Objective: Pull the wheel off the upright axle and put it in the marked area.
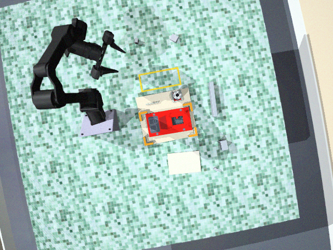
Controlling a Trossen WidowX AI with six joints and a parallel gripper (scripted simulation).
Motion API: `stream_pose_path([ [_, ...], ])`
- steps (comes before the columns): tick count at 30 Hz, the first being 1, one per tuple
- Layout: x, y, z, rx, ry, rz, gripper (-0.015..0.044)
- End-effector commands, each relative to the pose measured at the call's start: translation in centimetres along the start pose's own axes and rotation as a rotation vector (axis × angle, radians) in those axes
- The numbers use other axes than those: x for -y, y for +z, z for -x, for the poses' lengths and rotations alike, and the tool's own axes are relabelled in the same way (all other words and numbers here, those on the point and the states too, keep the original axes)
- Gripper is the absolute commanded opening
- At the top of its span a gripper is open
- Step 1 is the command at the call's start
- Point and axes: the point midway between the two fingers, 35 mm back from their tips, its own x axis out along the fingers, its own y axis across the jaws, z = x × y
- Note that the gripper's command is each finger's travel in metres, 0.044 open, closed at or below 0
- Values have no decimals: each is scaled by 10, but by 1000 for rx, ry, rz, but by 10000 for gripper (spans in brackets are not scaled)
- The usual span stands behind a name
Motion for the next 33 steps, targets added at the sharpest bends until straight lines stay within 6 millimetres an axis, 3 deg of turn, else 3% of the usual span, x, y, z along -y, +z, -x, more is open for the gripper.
stream_pose_path([
  [1, 0, 0, 0, -3, 5, -8, 374],
  [4, 1, 3, -5, -41, 81, -122, 300],
  [19, 8, 6, -63, -384, 521, -993, 300],
  [33, 20, -32, -144, -809, 842, -1990, 300],
])
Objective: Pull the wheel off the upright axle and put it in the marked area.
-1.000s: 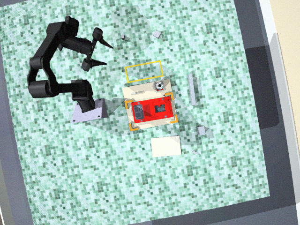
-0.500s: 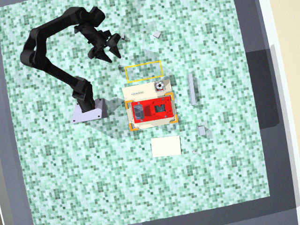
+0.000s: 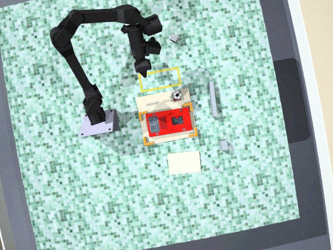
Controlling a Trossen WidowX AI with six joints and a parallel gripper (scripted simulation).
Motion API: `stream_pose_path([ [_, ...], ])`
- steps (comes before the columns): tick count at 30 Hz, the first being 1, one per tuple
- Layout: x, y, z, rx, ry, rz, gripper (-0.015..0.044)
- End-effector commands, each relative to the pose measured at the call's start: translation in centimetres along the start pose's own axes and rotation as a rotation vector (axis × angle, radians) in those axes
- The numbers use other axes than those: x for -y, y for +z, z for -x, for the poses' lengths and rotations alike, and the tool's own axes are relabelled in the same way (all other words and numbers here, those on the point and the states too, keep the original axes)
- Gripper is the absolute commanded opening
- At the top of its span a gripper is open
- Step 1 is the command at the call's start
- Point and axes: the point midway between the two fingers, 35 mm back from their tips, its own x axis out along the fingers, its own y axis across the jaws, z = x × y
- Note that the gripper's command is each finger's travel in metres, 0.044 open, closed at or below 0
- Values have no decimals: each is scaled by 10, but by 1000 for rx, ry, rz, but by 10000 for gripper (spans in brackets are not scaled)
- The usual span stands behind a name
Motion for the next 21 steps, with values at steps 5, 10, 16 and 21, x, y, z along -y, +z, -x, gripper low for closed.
stream_pose_path([
  [5, 39, 58, -24, -220, 244, -713, 300],
  [10, 79, 90, -39, -357, 390, -1132, 300],
  [16, 132, 118, -54, -527, 578, -1554, 300],
  [21, 134, 118, -55, -533, 585, -1566, 300],
])
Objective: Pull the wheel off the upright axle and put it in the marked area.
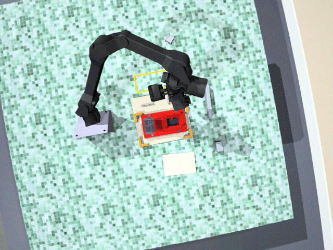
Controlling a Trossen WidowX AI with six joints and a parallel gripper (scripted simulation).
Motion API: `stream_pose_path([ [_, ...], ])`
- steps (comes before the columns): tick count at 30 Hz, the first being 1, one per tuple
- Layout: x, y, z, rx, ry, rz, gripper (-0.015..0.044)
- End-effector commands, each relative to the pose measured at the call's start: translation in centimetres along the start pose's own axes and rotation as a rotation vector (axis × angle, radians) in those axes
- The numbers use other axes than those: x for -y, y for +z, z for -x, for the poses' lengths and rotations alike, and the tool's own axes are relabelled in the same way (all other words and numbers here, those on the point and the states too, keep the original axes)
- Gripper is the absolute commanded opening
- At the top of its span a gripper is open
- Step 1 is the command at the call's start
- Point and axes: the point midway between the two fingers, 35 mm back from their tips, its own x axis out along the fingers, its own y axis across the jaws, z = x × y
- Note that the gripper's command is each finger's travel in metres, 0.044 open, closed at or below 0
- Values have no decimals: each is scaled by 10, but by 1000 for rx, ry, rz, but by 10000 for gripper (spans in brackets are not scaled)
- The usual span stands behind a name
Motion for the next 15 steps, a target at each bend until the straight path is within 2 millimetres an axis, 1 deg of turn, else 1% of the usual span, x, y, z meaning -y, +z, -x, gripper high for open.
stream_pose_path([
  [1, -6, 3, 3, -38, 24, -58, 300],
  [6, -6, 3, 3, -38, 24, -58, 300],
  [10, -2, 11, 2, -37, 24, -58, 300],
  [15, -2, 11, -1, -37, 24, -58, 300],
])
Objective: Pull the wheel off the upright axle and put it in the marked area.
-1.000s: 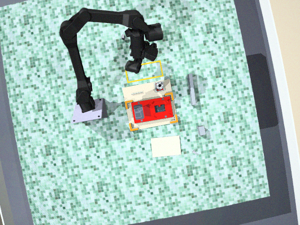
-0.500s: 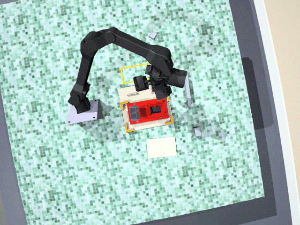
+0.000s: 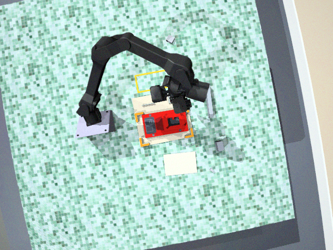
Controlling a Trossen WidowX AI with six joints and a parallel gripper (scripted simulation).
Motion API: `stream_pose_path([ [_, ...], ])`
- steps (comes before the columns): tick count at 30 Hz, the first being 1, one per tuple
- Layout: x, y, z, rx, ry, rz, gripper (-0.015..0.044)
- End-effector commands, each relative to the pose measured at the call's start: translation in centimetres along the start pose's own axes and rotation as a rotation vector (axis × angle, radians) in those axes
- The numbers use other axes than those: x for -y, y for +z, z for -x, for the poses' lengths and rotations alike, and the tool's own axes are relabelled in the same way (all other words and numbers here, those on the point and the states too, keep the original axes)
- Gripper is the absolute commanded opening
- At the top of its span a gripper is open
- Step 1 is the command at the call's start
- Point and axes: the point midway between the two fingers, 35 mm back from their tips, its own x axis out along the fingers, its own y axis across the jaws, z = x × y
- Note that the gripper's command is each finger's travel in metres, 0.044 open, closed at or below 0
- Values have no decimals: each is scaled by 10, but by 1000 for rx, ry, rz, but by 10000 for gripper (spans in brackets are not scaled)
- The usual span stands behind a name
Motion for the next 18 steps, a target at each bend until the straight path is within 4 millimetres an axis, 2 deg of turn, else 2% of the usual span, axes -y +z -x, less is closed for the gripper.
stream_pose_path([
  [1, 0, 2, -6, -3, -1, 3, 300],
  [13, -1, 0, -72, -5, 0, 4, 300],
  [18, -1, 0, -76, -6, 0, 4, 300],
])
